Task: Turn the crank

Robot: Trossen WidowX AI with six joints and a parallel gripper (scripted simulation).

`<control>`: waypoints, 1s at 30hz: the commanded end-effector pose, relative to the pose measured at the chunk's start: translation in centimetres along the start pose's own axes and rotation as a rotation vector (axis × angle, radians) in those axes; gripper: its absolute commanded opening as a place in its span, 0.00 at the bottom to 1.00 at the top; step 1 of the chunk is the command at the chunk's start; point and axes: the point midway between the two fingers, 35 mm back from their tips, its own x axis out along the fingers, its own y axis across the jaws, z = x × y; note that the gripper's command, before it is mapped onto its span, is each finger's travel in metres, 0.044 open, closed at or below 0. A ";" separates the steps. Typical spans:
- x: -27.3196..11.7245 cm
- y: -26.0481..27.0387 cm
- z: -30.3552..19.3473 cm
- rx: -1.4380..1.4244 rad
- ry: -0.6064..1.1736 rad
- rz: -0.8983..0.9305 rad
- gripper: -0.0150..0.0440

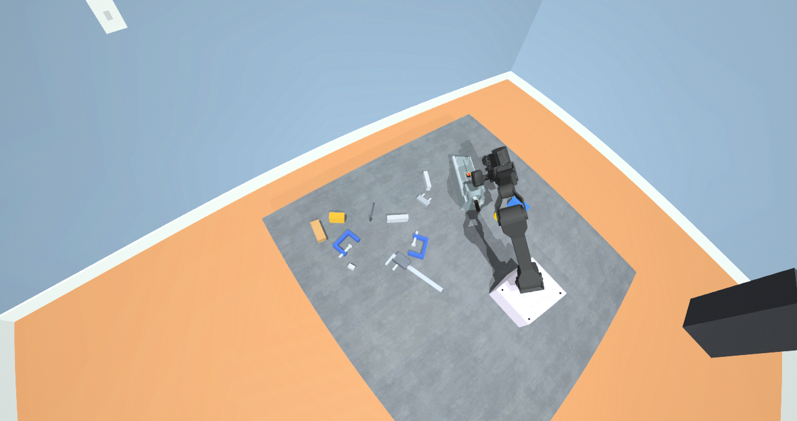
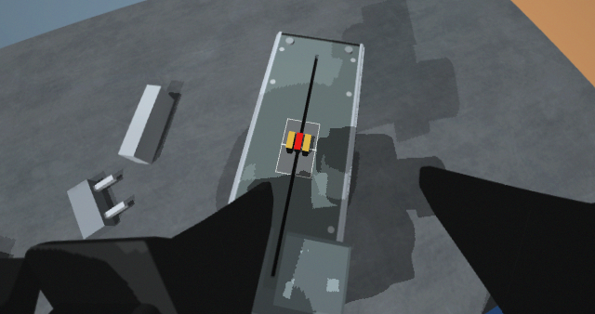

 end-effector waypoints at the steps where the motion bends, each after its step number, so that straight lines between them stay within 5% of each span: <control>1: 0.0 -0.1 -0.1 0.004 0.000 -0.002 0.69; 11: 0.0 -0.1 -0.1 0.004 0.000 -0.002 0.25; 30: 0.0 0.0 0.0 0.001 0.000 0.001 0.25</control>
